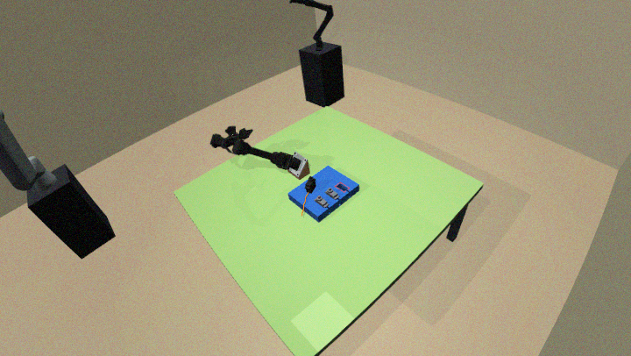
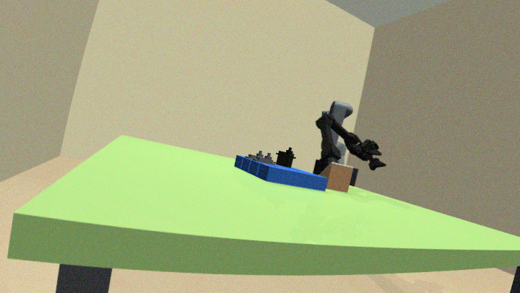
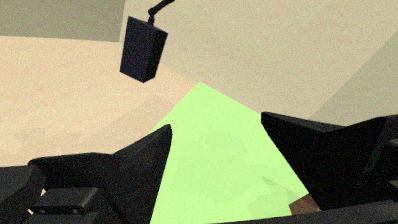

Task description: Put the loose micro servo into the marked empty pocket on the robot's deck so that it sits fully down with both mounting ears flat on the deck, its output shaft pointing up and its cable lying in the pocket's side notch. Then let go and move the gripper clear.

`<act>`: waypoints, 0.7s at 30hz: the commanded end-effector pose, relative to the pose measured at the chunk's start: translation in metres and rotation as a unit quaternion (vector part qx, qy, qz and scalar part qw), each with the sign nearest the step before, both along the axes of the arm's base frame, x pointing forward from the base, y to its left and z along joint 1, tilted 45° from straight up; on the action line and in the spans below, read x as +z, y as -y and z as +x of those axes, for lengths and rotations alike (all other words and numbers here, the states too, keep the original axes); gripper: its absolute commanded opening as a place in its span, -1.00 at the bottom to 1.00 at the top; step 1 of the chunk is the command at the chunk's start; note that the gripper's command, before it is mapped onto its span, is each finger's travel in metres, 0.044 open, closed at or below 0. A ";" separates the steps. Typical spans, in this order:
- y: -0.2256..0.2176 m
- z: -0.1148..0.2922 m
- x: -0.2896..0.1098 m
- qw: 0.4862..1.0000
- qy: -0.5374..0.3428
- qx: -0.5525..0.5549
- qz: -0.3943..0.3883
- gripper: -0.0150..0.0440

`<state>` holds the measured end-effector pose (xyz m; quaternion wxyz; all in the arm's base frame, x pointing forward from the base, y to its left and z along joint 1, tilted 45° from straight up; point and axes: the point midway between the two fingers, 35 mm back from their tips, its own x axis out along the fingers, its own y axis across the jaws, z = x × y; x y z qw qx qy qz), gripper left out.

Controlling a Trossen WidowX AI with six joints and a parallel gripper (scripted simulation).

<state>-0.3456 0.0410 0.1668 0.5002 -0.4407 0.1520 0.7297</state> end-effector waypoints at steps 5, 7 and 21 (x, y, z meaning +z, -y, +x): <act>0.013 -0.001 0.003 1.000 -0.009 0.016 -0.003 1.00; 0.026 -0.001 0.007 0.999 -0.019 0.033 -0.007 1.00; 0.161 0.027 0.045 0.969 -0.108 0.210 -0.071 1.00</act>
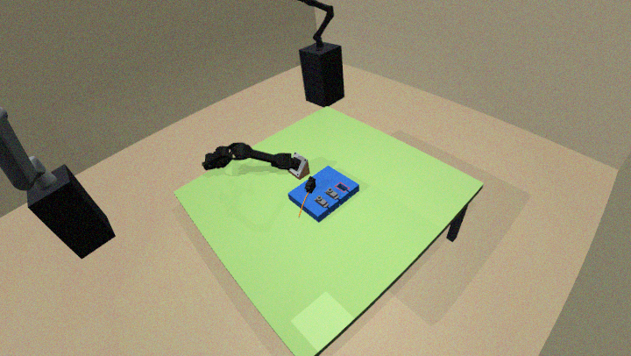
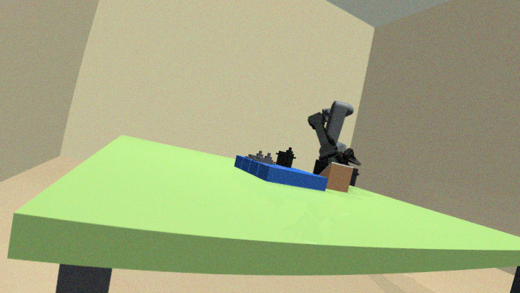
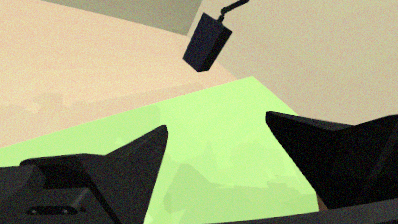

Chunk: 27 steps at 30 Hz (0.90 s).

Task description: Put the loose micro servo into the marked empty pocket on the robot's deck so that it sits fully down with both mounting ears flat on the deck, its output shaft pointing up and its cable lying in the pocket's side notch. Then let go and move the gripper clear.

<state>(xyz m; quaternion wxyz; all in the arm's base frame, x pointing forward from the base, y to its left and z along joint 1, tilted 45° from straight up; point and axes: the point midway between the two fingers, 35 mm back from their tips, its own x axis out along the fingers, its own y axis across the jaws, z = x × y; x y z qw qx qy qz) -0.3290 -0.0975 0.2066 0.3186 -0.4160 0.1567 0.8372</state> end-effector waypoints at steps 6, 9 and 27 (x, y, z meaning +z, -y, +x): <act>0.072 0.039 0.021 0.992 -0.040 0.107 -0.052 1.00; 0.093 0.055 0.029 0.986 -0.050 0.143 -0.071 1.00; 0.150 0.113 0.059 0.949 -0.094 0.279 -0.116 1.00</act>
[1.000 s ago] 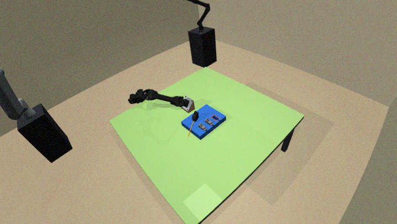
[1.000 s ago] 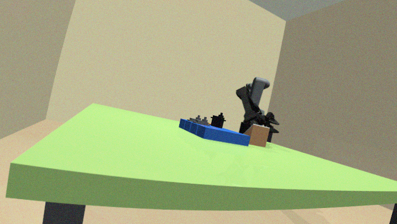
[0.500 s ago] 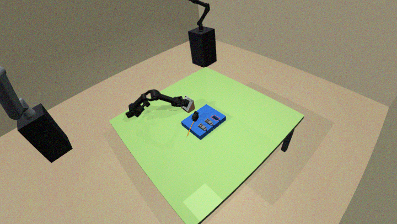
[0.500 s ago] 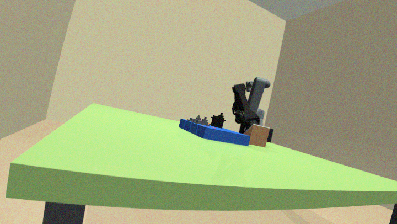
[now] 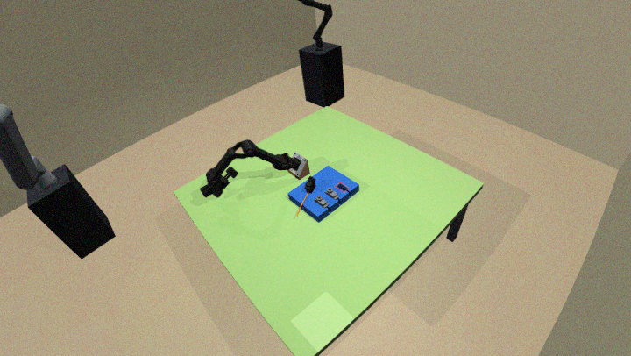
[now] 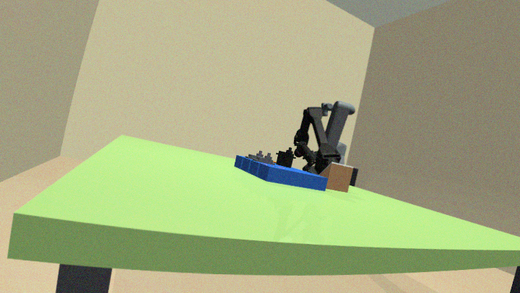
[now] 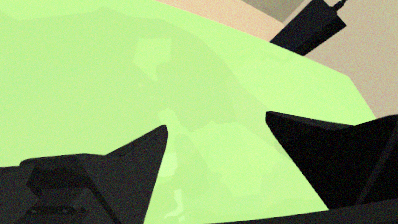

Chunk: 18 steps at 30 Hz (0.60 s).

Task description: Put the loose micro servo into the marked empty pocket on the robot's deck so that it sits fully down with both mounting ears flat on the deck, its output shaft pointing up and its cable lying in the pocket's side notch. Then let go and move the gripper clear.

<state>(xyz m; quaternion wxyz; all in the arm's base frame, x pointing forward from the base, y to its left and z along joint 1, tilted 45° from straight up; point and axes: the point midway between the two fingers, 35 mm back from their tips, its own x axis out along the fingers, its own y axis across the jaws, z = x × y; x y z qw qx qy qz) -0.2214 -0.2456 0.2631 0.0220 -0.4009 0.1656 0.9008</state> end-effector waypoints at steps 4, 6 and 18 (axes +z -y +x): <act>0.007 0.015 0.008 0.999 -0.017 0.049 -0.005 1.00; 0.011 0.020 0.010 0.998 -0.019 0.066 -0.007 1.00; 0.030 0.047 0.023 0.989 -0.030 0.143 -0.028 1.00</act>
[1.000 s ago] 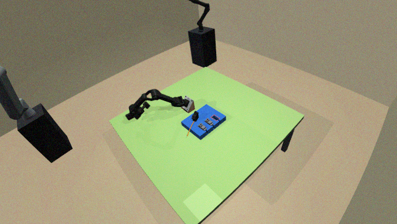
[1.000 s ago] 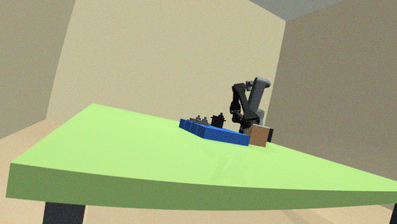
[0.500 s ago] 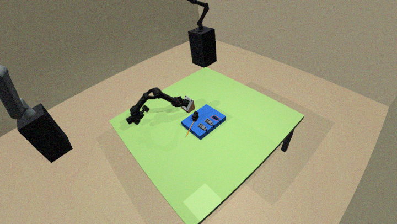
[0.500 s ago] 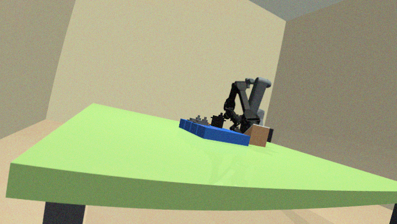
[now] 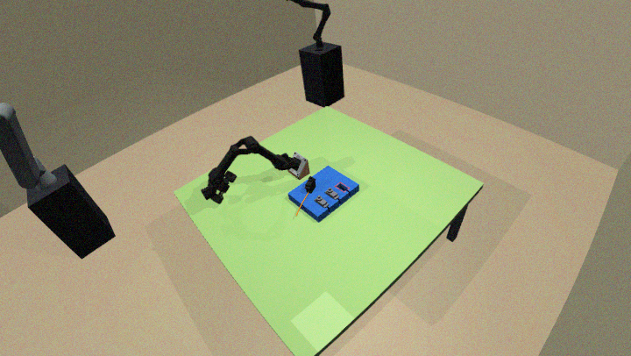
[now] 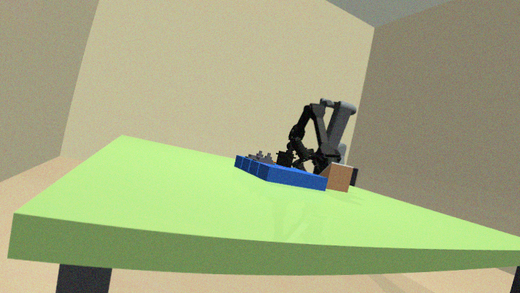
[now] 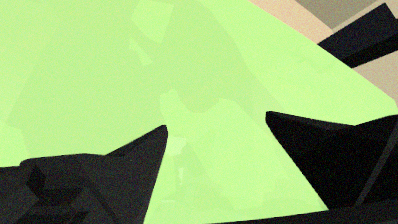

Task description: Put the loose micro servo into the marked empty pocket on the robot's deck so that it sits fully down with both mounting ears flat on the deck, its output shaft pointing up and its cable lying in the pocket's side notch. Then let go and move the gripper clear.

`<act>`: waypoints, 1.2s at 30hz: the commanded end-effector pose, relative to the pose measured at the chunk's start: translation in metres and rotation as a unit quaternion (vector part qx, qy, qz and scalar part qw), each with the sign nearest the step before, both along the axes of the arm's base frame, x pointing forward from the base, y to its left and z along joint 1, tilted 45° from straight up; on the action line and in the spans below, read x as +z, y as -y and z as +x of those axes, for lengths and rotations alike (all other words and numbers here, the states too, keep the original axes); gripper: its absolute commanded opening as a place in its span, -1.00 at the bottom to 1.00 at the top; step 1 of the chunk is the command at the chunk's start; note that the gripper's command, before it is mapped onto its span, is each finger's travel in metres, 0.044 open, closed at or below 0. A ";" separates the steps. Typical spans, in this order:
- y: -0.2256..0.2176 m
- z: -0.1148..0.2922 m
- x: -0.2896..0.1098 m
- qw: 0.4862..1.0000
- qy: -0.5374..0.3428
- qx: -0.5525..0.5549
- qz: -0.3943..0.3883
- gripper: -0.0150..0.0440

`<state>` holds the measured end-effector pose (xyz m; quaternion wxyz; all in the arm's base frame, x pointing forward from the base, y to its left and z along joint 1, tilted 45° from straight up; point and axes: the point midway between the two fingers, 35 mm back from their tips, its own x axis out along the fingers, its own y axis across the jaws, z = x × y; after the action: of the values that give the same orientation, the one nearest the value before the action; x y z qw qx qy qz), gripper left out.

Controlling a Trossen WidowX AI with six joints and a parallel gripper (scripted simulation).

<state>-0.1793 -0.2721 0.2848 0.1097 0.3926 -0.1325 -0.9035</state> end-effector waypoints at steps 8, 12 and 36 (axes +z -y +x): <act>0.028 0.051 0.014 0.995 -0.003 0.083 -0.051 1.00; 0.038 0.082 0.018 0.989 -0.009 0.139 -0.057 1.00; 0.045 0.198 0.011 0.944 -0.012 0.327 -0.031 1.00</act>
<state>0.0042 -0.3201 0.3025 0.3981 0.3989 -0.0441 -0.8249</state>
